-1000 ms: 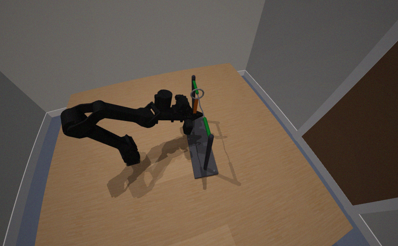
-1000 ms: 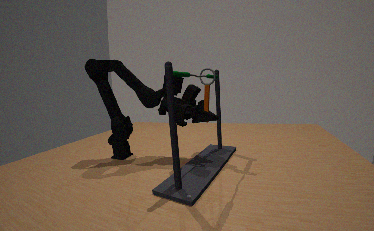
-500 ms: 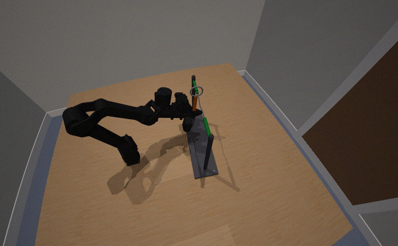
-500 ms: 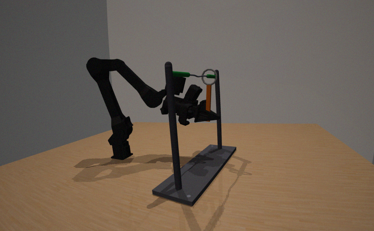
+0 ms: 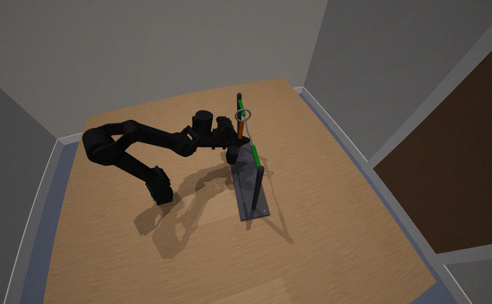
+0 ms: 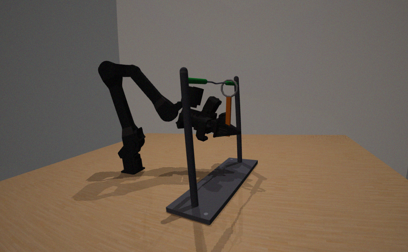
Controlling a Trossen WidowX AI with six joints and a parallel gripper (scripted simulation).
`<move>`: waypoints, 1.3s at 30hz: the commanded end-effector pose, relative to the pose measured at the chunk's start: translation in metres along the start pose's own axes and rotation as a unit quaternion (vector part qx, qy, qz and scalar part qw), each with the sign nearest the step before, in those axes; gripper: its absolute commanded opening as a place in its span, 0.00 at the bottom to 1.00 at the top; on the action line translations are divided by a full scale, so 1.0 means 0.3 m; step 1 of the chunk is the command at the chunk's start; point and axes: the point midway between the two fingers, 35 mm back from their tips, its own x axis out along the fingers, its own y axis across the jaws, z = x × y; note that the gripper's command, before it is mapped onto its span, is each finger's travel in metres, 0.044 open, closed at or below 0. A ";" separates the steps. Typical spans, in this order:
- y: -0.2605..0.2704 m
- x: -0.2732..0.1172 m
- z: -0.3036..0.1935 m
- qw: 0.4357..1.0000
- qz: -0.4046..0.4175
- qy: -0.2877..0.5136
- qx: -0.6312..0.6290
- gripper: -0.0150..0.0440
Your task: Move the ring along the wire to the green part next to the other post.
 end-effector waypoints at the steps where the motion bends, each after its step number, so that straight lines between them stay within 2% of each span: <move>1: -0.002 0.002 -0.005 1.000 -0.003 -0.002 0.004 0.00; 19: -0.002 0.002 -0.005 1.000 -0.003 -0.002 0.004 0.00; 31: 0.001 -0.002 -0.005 1.000 0.000 -0.001 0.001 0.53; 39: 0.005 -0.064 -0.001 1.000 -0.001 0.000 0.002 0.53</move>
